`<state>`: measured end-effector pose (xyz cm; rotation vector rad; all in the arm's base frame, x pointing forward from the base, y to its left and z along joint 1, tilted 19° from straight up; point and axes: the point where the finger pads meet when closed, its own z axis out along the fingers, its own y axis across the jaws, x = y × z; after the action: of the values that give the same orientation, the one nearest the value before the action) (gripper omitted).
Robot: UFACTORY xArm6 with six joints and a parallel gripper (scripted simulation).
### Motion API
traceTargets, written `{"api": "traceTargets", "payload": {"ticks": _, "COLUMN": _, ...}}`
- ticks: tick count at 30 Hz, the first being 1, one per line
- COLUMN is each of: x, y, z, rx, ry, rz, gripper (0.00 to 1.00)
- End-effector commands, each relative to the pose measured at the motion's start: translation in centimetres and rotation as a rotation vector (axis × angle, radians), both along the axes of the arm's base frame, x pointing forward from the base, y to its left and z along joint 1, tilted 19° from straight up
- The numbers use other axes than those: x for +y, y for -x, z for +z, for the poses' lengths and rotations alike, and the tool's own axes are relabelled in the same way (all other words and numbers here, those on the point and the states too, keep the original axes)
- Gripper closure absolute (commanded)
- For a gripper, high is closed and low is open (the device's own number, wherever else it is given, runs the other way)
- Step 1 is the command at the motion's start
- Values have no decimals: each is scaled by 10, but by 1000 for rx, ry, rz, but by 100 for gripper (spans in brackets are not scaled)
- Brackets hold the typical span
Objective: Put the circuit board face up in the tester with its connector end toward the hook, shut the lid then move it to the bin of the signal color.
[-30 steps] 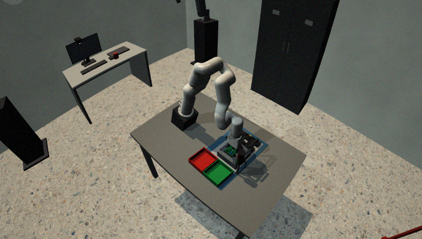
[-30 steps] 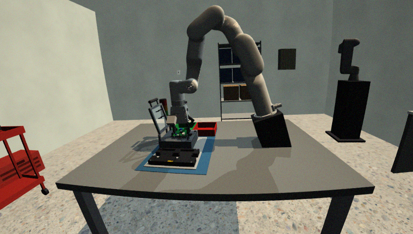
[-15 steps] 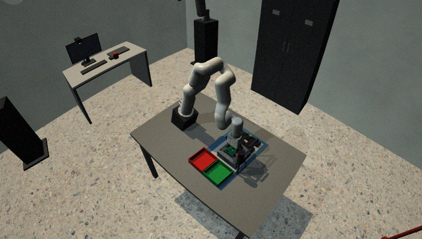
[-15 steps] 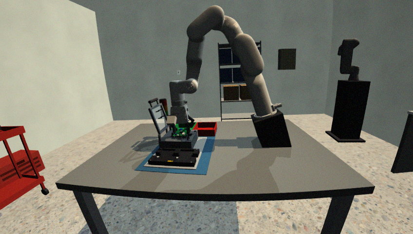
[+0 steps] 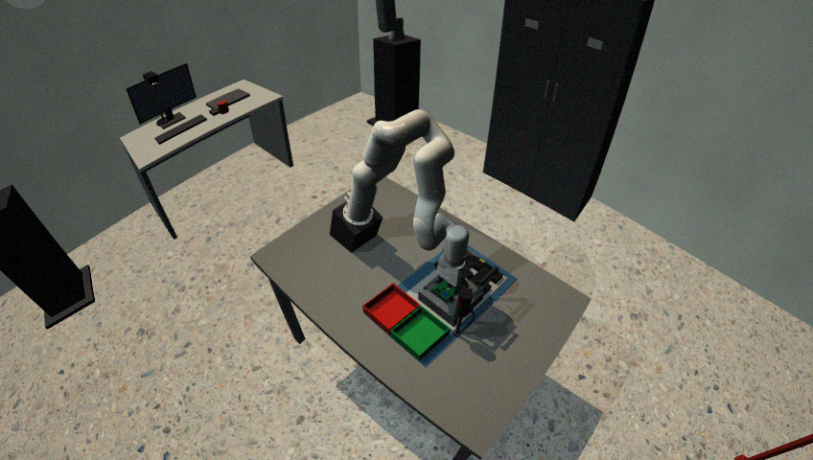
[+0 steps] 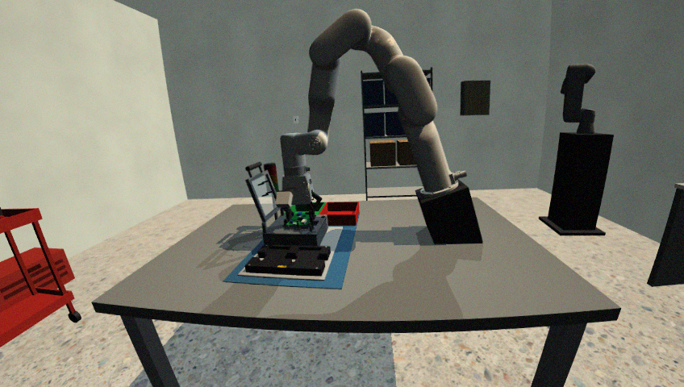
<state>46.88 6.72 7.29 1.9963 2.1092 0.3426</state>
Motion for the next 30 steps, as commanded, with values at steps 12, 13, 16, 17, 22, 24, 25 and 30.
{"api": "traceTargets", "payload": {"ticks": 12, "x": 0, "y": -2, "z": 2, "rx": -5, "ry": -1, "rz": 0, "gripper": 21}}
{"api": "traceTargets", "payload": {"ticks": 13, "x": 0, "y": -2, "z": 2, "rx": -5, "ry": -1, "rz": 0, "gripper": 21}}
{"api": "traceTargets", "payload": {"ticks": 16, "x": 0, "y": -2, "z": 2, "rx": -5, "ry": -1, "rz": 0, "gripper": 21}}
{"api": "traceTargets", "payload": {"ticks": 17, "x": 0, "y": -2, "z": 2, "rx": -5, "ry": -1, "rz": 0, "gripper": 21}}
{"api": "traceTargets", "payload": {"ticks": 22, "x": 0, "y": -2, "z": 1, "rx": -5, "ry": -1, "rz": 0, "gripper": 21}}
{"api": "traceTargets", "payload": {"ticks": 24, "x": 0, "y": -2, "z": 1, "rx": -5, "ry": -1, "rz": 0, "gripper": 21}}
{"api": "traceTargets", "payload": {"ticks": 25, "x": 0, "y": -2, "z": 0, "rx": -5, "ry": -1, "rz": 0, "gripper": 21}}
{"api": "traceTargets", "payload": {"ticks": 30, "x": 0, "y": -3, "z": -1, "rx": -5, "ry": -1, "rz": 0, "gripper": 21}}
